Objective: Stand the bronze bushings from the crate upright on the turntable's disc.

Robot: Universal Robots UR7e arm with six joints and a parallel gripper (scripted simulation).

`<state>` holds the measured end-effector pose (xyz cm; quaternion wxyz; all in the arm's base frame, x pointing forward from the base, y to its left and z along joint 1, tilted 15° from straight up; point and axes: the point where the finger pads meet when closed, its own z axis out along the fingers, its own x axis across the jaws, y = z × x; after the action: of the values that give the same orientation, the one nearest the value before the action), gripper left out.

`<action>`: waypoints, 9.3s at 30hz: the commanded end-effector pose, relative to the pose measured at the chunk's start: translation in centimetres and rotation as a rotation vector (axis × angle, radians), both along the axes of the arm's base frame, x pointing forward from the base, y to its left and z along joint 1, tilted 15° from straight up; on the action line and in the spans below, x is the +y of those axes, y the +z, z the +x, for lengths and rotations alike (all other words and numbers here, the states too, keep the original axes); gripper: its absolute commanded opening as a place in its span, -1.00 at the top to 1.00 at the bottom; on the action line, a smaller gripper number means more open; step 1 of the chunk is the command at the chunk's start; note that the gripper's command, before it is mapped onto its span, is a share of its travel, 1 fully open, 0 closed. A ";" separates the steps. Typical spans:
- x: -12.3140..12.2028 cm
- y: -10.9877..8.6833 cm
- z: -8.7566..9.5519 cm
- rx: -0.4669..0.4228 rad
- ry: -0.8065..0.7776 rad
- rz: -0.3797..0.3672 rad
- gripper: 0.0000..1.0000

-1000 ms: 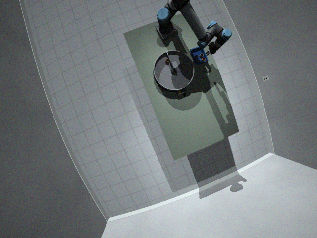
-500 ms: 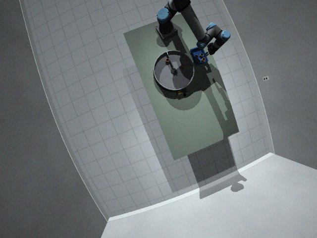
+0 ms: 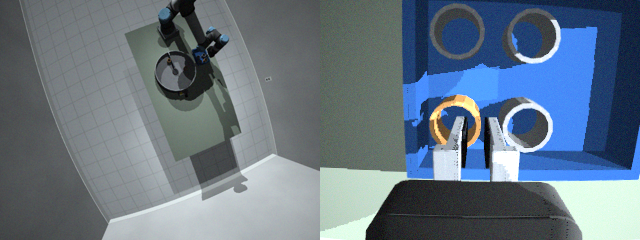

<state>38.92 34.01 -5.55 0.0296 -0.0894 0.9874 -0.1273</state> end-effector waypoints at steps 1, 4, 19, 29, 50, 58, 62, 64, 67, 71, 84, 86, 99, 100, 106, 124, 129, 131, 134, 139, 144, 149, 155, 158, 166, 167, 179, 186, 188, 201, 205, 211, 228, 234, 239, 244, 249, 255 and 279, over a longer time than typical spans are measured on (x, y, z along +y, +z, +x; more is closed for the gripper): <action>-0.1 -0.4 0.1 -0.002 0.000 0.001 0.28; -0.1 -0.4 0.1 -0.002 0.000 0.001 0.28; -0.1 -0.4 0.1 -0.002 0.000 0.001 0.28; -0.1 -0.4 0.1 -0.002 0.000 0.001 0.28; -0.2 -1.1 0.2 -0.002 0.000 0.001 0.28; -0.2 -1.1 0.2 -0.002 0.000 0.001 0.28; -0.2 -1.1 0.2 -0.002 0.000 0.001 0.28; -0.2 -1.1 0.2 -0.002 0.000 0.001 0.28; -0.2 -1.1 0.2 -0.002 0.000 0.001 0.28; -0.2 -1.1 0.2 -0.002 0.000 0.001 0.28; -0.2 -1.1 0.2 -0.002 0.000 0.001 0.28; -0.3 -1.2 0.2 -0.002 0.000 0.001 0.28; -0.7 -2.9 0.3 -0.002 0.000 0.001 0.28; -0.7 -3.0 0.3 -0.002 0.000 0.001 0.28; -0.8 -3.4 0.4 -0.002 0.000 0.001 0.28; -0.8 -3.4 0.4 -0.002 0.000 0.001 0.28; -0.8 -3.4 0.4 -0.002 0.000 0.001 0.28; -0.8 -3.4 0.4 -0.002 0.000 0.001 0.28; -0.8 -3.4 0.4 -0.002 0.000 0.001 0.28; -0.8 -3.4 0.4 -0.002 0.000 0.001 0.28; -0.8 -3.4 0.4 -0.002 0.000 0.001 0.28; -0.8 -3.4 0.4 -0.002 0.000 0.001 1.00; -0.8 -3.4 0.4 -0.002 0.000 0.001 1.00; -0.8 -3.4 0.4 -0.002 0.000 0.001 1.00; -0.8 -3.4 0.4 -0.002 0.000 0.001 1.00; -0.8 -3.4 0.4 -0.002 0.000 0.001 1.00; -0.8 -3.4 0.4 -0.002 0.000 0.001 1.00; -0.8 -3.4 0.4 -0.002 0.000 0.001 1.00; -0.8 -3.4 0.4 -0.002 0.000 0.001 1.00; -0.5 -2.2 0.3 -0.002 0.000 0.001 1.00; -0.2 -0.9 0.1 -0.002 0.000 0.001 1.00; 0.3 0.8 0.0 -0.002 0.000 0.001 1.00; 1.9 7.3 -0.6 -0.002 0.000 0.001 1.00; 2.2 8.5 -0.7 -0.002 0.000 0.001 1.00; 2.2 8.7 -0.7 -0.002 0.000 0.001 1.00; 2.2 8.7 -0.7 -0.002 0.000 0.001 1.00; 2.2 8.7 -0.7 -0.002 0.000 0.001 1.00; 2.2 8.7 -0.7 -0.002 0.000 0.001 1.00; 2.2 8.7 -0.7 -0.002 0.000 0.001 1.00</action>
<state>38.21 36.21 3.07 0.0299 -0.0895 0.9874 -0.1272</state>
